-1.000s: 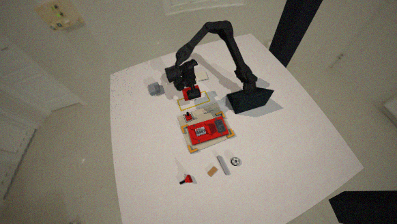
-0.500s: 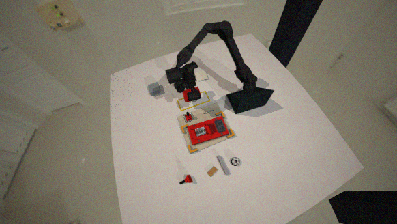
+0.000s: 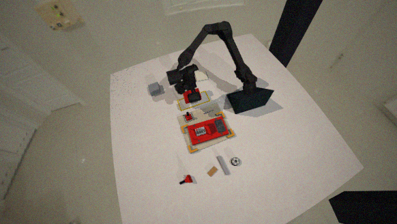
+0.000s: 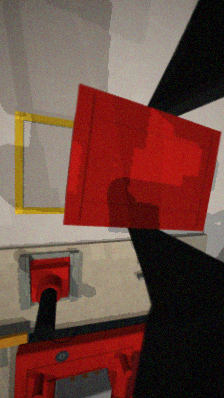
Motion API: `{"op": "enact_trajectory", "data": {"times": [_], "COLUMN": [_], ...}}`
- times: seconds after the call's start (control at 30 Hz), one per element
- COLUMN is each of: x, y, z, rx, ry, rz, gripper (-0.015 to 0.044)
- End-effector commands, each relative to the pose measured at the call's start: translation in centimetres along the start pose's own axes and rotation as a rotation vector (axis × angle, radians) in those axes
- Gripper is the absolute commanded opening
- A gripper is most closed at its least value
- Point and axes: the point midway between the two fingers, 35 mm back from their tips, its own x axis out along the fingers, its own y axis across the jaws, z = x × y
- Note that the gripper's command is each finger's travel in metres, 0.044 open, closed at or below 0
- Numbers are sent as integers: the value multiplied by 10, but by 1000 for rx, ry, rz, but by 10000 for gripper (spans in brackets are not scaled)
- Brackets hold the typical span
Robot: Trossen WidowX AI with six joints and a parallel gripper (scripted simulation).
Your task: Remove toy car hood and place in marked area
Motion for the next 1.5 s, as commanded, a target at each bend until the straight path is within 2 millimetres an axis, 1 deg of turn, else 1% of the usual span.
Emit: {"op": "enact_trajectory", "data": {"times": [0.0,0.6,1.47], "x": [6,22,32], "y": [-1,-2,-2], "z": [-2,-4,-4], "rx": [-8,-8,-8], "ry": [7,7,7], "rz": [-7,-10,-11], "gripper": [0,0,0]}}
